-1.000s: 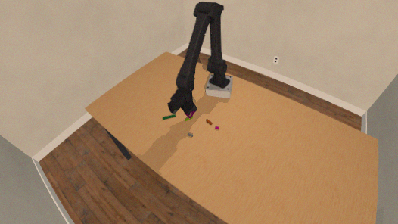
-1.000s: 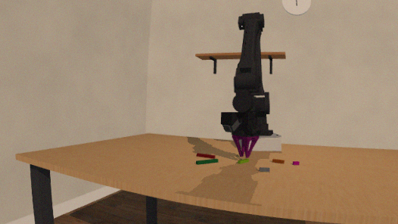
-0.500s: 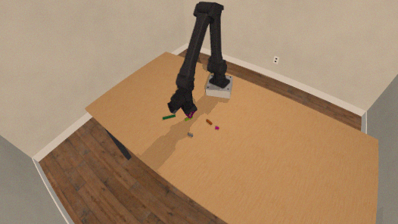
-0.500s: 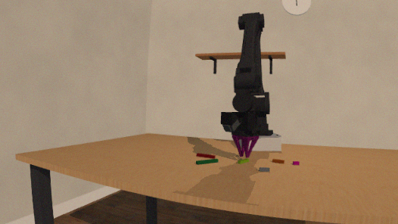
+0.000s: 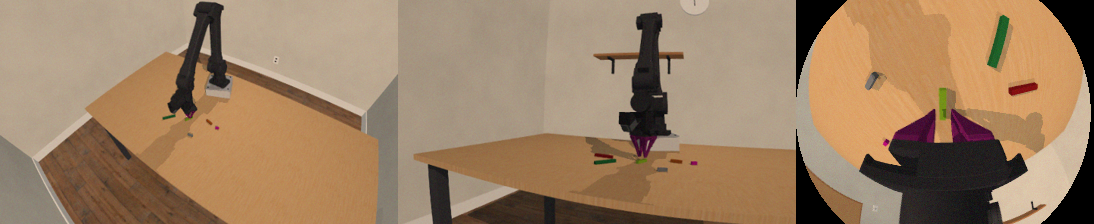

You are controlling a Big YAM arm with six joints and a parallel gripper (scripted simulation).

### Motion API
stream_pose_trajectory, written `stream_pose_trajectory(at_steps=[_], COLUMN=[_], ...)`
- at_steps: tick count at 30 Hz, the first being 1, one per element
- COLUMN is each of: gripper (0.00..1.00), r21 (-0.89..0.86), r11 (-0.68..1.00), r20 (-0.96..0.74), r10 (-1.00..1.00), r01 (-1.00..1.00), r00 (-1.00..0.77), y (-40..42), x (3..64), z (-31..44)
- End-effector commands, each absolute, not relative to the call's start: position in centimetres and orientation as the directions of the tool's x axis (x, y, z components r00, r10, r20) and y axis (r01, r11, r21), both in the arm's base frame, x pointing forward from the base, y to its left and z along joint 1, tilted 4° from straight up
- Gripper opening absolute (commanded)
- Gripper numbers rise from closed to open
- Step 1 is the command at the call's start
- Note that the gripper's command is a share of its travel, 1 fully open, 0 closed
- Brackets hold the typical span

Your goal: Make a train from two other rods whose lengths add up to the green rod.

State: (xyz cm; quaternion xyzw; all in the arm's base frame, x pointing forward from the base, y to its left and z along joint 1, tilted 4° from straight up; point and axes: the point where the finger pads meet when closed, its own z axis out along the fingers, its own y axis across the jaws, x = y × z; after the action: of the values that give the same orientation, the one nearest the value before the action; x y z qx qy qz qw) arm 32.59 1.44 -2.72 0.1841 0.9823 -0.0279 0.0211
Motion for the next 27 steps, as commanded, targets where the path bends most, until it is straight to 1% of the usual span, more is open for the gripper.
stream_pose_trajectory(at_steps=[1,27], gripper=[0.22,0.22], r21=[-0.032,-0.031], r11=[0.93,0.93], r20=[-0.076,-0.078], r10=[0.363,0.362], r01=[0.366,0.365], r00=[-0.929,-0.929], y=[1.55,1.88], x=[34.29,34.54], z=[-2.14,-2.06])
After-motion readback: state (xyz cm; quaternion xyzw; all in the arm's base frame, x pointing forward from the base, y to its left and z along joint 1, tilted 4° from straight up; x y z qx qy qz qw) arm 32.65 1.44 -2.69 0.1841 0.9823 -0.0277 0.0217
